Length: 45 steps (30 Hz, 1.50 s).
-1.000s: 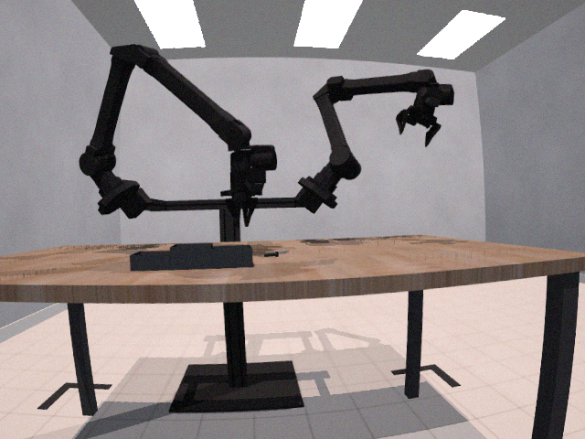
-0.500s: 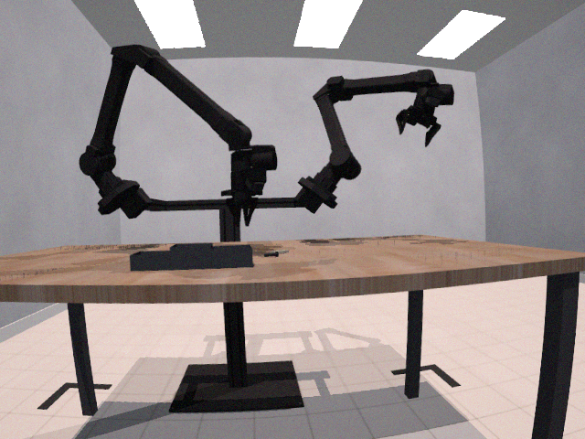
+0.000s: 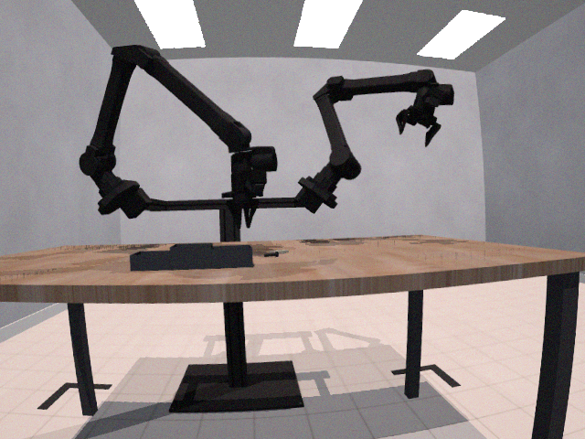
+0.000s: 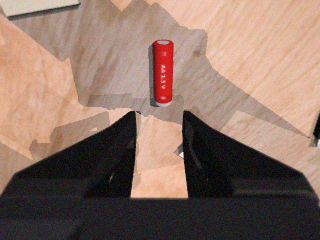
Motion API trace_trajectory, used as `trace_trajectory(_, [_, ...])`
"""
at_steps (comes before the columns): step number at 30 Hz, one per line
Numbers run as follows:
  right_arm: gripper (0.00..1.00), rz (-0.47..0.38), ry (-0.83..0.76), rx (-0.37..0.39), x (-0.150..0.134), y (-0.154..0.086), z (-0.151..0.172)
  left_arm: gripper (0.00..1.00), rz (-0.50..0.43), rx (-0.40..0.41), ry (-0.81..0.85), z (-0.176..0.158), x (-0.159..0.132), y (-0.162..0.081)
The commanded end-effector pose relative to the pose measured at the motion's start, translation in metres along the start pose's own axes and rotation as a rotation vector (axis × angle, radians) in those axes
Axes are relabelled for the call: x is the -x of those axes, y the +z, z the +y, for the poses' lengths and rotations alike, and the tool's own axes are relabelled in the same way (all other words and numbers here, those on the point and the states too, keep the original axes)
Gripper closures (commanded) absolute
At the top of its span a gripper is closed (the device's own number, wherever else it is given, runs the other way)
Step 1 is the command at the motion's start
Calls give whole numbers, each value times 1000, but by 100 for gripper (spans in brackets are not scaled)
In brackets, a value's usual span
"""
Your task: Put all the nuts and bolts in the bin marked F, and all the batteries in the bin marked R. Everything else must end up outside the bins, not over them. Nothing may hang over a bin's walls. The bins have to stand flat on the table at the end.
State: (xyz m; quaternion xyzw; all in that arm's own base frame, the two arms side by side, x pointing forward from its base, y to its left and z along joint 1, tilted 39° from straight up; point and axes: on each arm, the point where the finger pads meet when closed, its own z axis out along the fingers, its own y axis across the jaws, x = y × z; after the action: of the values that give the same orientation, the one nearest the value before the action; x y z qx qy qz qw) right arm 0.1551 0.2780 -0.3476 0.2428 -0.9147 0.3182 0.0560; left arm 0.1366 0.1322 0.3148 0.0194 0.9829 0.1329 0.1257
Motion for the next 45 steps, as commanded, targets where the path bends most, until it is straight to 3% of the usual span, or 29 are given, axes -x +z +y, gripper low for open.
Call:
trace_trajectory(1, [72,19,-7,-12,-5,27,-5,0,-40,44,-9,9,5,-23])
trace_trajectory(8, [72,5,-7,-4,-1,51,0,0,-40,44,-9,9,5,-23])
trace_trajectory(24, [72,-12,3,13,16,59,10,0,-40,44,-9,9,5,-23])
trace_trajectory(31, [72,15,-15,-15,-6,74,-3,0,-40,44,-9,9,5,-23])
trace_trajectory(45, [72,-5,-10,1,7,69,7,0,-40,44,-9,9,5,-23])
